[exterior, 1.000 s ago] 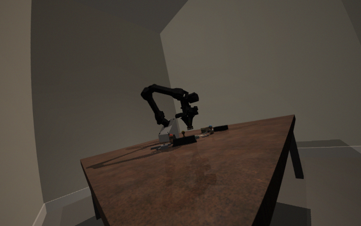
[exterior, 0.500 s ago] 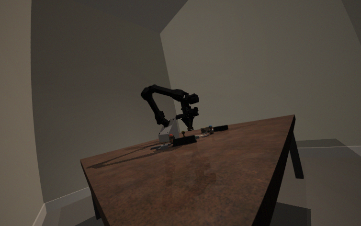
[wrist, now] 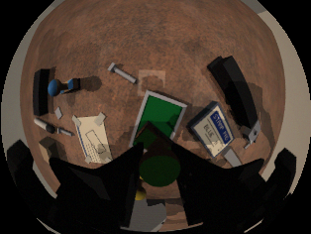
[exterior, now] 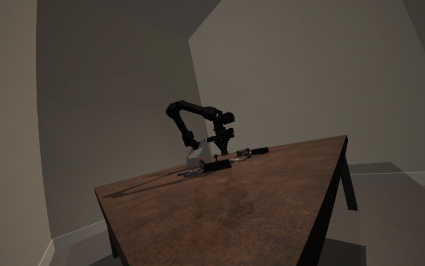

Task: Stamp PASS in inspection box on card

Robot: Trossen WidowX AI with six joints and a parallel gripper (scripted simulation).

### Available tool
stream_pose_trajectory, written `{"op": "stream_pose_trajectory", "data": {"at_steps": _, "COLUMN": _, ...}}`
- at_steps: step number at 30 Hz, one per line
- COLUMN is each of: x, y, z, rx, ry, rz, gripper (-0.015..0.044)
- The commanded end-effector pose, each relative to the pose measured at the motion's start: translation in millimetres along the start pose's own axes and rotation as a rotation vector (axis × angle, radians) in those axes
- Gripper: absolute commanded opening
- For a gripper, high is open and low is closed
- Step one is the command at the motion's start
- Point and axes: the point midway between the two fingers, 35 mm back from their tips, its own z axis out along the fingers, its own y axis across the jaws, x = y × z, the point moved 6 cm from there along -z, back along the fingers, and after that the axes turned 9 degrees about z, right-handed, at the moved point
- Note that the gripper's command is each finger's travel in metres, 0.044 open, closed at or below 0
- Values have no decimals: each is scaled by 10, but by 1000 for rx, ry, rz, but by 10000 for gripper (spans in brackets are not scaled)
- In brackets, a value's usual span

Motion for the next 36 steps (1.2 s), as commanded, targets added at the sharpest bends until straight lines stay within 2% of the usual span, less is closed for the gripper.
{"op": "stream_pose_trajectory", "data": {"at_steps": 1, "x": 5, "y": 2, "z": 30, "rx": 4, "ry": -2, "rz": -5, "gripper": 0}}
{"op": "stream_pose_trajectory", "data": {"at_steps": 36, "x": 10, "y": -3, "z": 258, "rx": 7, "ry": -2, "rz": -2, "gripper": 0}}
